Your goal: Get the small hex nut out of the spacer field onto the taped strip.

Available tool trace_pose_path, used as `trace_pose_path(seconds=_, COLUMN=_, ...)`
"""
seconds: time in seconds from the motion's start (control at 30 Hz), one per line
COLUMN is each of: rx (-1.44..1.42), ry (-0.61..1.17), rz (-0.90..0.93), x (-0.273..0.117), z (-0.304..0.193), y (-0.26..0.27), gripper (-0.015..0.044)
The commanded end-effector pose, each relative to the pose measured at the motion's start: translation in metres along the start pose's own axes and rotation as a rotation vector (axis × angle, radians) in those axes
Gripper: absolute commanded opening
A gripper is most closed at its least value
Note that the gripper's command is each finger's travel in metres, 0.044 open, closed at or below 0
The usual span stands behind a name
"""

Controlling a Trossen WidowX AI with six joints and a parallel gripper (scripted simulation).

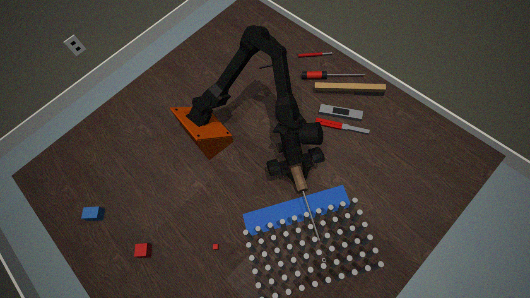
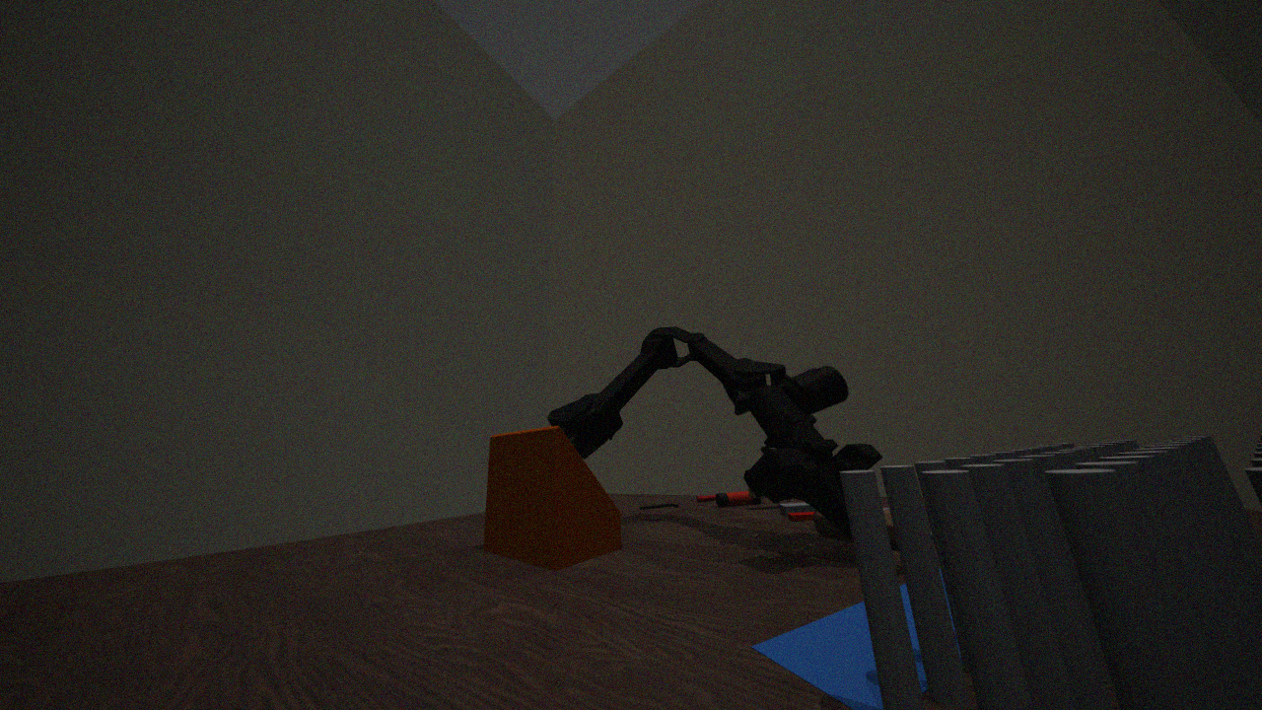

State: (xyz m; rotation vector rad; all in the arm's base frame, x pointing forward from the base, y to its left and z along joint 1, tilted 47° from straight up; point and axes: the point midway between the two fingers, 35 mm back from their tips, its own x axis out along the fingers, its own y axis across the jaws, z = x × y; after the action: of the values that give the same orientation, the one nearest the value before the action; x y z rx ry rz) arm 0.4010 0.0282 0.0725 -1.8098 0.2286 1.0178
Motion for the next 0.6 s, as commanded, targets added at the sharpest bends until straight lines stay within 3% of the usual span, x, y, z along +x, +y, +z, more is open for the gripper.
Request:
trace_pose_path(seconds=0.0, rx=-0.005, ry=0.005, rz=-0.007, x=0.001, z=-0.0047, y=-0.0019, gripper=0.0)
trace_pose_path(seconds=0.57, rx=-0.006, ry=0.005, rz=-0.007, x=0.0074, z=-0.0145, y=-0.0021, gripper=0.0)
